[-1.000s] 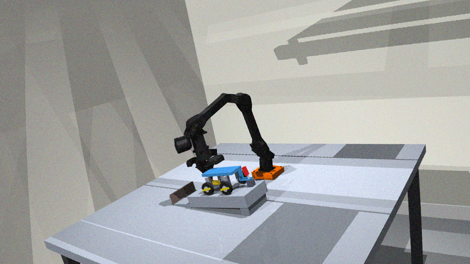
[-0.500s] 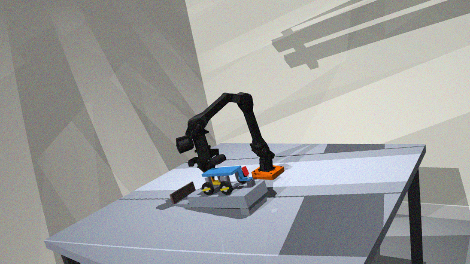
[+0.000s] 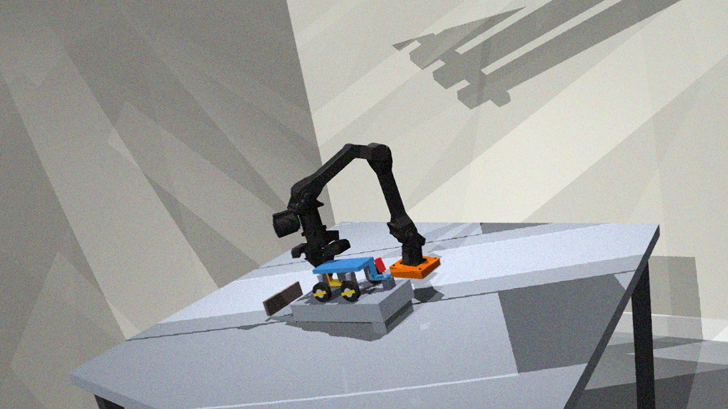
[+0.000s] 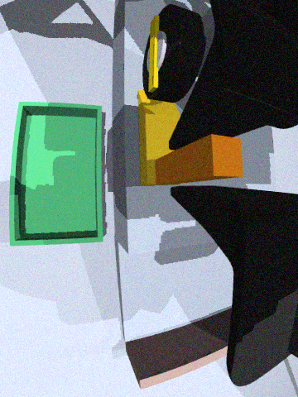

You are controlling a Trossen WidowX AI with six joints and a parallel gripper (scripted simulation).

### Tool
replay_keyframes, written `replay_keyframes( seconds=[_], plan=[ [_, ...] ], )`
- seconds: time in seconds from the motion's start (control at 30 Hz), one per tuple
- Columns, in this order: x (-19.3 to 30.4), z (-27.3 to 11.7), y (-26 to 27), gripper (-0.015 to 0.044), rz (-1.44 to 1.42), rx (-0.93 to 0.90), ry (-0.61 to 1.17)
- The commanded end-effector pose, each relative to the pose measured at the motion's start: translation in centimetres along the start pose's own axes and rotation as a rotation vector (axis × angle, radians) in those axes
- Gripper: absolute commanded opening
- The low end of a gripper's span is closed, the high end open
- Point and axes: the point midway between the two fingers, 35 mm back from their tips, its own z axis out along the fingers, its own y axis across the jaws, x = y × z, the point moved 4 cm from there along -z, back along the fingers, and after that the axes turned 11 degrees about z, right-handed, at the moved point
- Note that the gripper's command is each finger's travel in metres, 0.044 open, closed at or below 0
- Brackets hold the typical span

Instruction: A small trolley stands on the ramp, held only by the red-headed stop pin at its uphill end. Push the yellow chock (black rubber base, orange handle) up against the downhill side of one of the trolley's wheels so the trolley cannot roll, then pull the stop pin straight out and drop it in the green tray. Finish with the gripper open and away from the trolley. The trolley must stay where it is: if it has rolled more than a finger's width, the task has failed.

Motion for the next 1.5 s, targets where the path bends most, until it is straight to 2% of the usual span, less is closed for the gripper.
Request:
replay_keyframes(
  seconds=[0.0,0.73,0.87,0.93,1.0,1.47],
  plan=[
    [0.0,0.0,0.0,0.0184,-0.001,0.001,-0.001],
    [0.0,-6.0,0.2,0.0190,0.000,0.006,0.002],
    [-0.1,-5.2,0.2,0.0295,0.005,0.005,-0.002],
    [-0.1,-5.6,0.4,0.0242,-0.020,-0.007,0.015],
    [0.0,-6.4,0.4,0.0190,-0.101,-0.031,0.054],
    [1.5,-7.9,-11.1,0.0190,-0.941,0.066,0.102]
  ],
)
